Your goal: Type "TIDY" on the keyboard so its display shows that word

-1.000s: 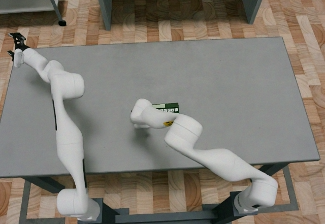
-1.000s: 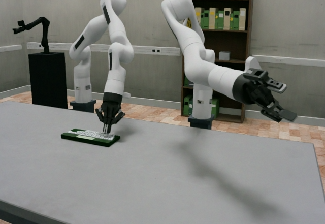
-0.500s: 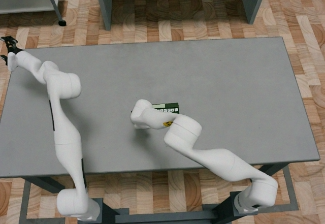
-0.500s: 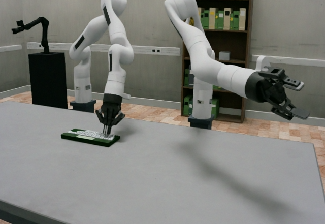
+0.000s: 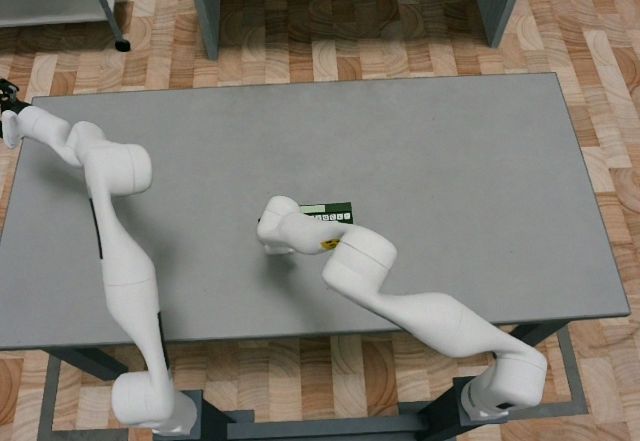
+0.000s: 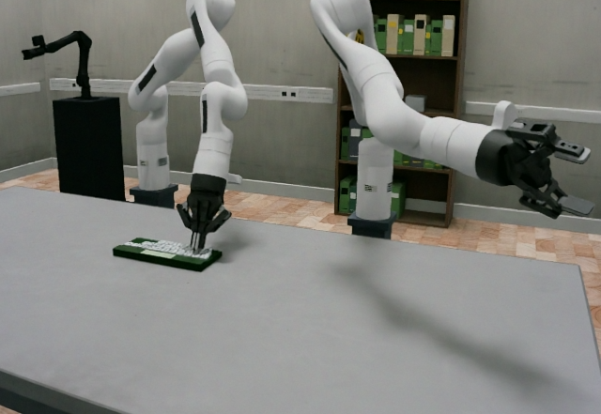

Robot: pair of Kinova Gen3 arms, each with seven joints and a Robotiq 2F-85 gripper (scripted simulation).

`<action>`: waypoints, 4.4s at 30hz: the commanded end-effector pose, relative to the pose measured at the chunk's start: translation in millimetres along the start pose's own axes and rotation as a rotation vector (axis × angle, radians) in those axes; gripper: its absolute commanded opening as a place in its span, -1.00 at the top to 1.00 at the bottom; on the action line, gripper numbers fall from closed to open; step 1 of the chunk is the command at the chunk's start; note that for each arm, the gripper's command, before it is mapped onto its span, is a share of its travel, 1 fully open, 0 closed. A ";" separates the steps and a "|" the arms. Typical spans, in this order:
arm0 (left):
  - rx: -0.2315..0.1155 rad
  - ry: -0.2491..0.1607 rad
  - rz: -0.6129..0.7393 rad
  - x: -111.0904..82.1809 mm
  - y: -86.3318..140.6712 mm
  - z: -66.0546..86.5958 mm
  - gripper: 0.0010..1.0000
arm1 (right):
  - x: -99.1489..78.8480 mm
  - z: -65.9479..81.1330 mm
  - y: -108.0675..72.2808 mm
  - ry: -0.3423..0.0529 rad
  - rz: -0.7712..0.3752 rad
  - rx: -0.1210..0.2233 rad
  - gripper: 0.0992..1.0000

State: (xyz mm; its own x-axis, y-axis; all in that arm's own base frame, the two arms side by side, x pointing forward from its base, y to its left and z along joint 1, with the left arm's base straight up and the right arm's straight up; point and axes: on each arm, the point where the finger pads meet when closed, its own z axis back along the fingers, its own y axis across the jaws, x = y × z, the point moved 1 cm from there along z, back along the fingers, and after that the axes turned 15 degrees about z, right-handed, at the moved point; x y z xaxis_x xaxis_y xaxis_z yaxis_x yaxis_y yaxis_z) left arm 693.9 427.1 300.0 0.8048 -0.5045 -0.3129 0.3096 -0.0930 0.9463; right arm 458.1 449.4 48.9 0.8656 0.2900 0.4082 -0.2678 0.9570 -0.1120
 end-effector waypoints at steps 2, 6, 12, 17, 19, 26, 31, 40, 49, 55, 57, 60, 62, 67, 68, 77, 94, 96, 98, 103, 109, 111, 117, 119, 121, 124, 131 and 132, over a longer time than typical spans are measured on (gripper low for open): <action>-0.024 0.034 0.019 -21.4 -4.7 -6.3 -1.00 | -1.5 -0.8 0.6 -0.001 -0.014 0.002 1.00; -0.035 0.053 0.031 -32.2 -7.7 -9.2 -1.00 | -1.7 -1.3 0.7 -0.001 -0.014 0.002 1.00; -0.050 0.080 0.048 -47.8 -12.2 -13.0 -1.00 | -1.9 -1.6 0.7 -0.001 -0.014 0.002 1.00; -0.062 0.103 0.063 -60.7 -16.1 -15.8 -1.00 | -2.2 -2.5 0.9 -0.001 -0.014 0.002 1.00; -0.068 0.113 0.069 -66.3 -17.8 -16.9 -1.00 | -2.3 -2.7 0.9 -0.001 -0.014 0.002 1.00; -0.087 0.148 0.092 -86.0 -24.0 -20.6 -1.00 | -2.7 -3.7 1.1 -0.001 -0.014 0.002 1.00; -0.099 0.170 0.106 -98.4 -28.0 -22.5 -1.00 | -2.8 -3.8 1.0 -0.001 -0.014 0.002 1.00; -0.124 0.216 0.136 -124.3 -36.8 -25.7 -1.00 | -3.3 -5.0 1.2 -0.001 -0.014 0.002 1.00; -0.148 0.260 0.165 -148.5 -45.4 -27.7 -1.00 | -0.3 3.9 -0.9 0.003 -0.006 -0.002 1.00; -0.166 0.292 0.186 -165.9 -51.8 -28.5 -1.00 | 3.3 10.1 -0.8 0.001 -0.007 0.000 1.00; -0.171 0.303 0.193 -171.6 -54.0 -28.6 -1.00 | 3.8 10.2 -0.4 0.000 -0.007 0.000 1.00; -0.180 0.319 0.204 -180.3 -57.3 -28.7 -1.00 | 4.2 7.7 0.8 0.002 -0.005 -0.002 1.00; -0.180 0.319 0.204 -180.3 -57.3 -28.7 -1.00 | 4.2 7.7 0.8 0.002 -0.005 -0.002 1.00; -0.199 0.353 0.226 -198.4 -64.5 -28.5 -1.00 | 11.1 3.8 3.8 0.004 -0.009 -0.003 1.00; -0.202 0.358 0.230 -201.3 -65.6 -28.4 -1.00 | 12.6 3.2 5.5 0.005 -0.008 -0.003 1.00; -0.228 0.406 0.262 -226.3 -75.9 -27.0 -1.00 | 25.6 -0.9 14.7 0.003 -0.008 -0.004 1.00; -0.274 0.490 0.320 -269.3 -94.7 -21.6 -1.00 | 24.3 -6.9 20.9 -0.005 -0.004 0.006 1.00; -0.274 0.490 0.320 -269.3 -94.7 -21.6 -1.00 | 24.3 -6.9 20.9 -0.005 -0.004 0.006 1.00; -0.284 0.508 0.332 -278.2 -98.9 -19.9 -1.00 | 23.8 -7.7 20.9 -0.005 -0.004 0.006 1.00; -0.298 0.533 0.350 -290.6 -104.7 -17.4 -1.00 | 23.5 -8.3 21.0 -0.005 -0.004 0.005 1.00; -0.315 0.565 0.373 -305.7 -112.0 -13.8 -1.00 | 23.2 -8.9 21.0 -0.005 -0.004 0.005 1.00; -0.321 0.575 0.380 -310.7 -114.4 -12.6 -1.00 | 23.0 -9.3 21.0 -0.005 -0.004 0.005 1.00; -0.336 0.603 0.401 -323.9 -121.0 -8.8 -1.00 | 22.7 -9.8 21.0 -0.004 -0.004 0.005 1.00; -0.342 0.614 0.408 -328.9 -123.6 -7.3 -1.00 | 22.7 -9.9 21.0 -0.004 -0.004 0.005 1.00; -0.348 0.625 0.416 -333.8 -126.1 -5.7 -1.00 | 22.4 -10.2 21.0 -0.004 -0.004 0.005 1.00; -0.357 0.641 0.428 -341.0 -129.9 -3.3 -1.00 | 22.3 -10.5 21.0 -0.004 -0.004 0.005 1.00; -0.377 0.677 0.455 -357.1 -138.5 2.6 -1.00 | 21.9 -11.2 21.0 -0.004 -0.004 0.005 1.00; -0.379 0.681 0.458 -358.9 -139.5 3.4 -1.00 | 21.9 -11.2 21.0 -0.004 -0.004 0.005 1.00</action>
State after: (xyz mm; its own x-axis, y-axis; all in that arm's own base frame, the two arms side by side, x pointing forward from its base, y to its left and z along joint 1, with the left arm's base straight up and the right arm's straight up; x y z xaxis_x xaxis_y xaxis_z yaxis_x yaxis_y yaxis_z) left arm 377.2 615.9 280.1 0.9861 0.1659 -0.0126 -0.0439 0.3327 0.9420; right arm 474.0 474.4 45.1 0.8677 0.2842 0.4078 -0.2625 0.9587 -0.1097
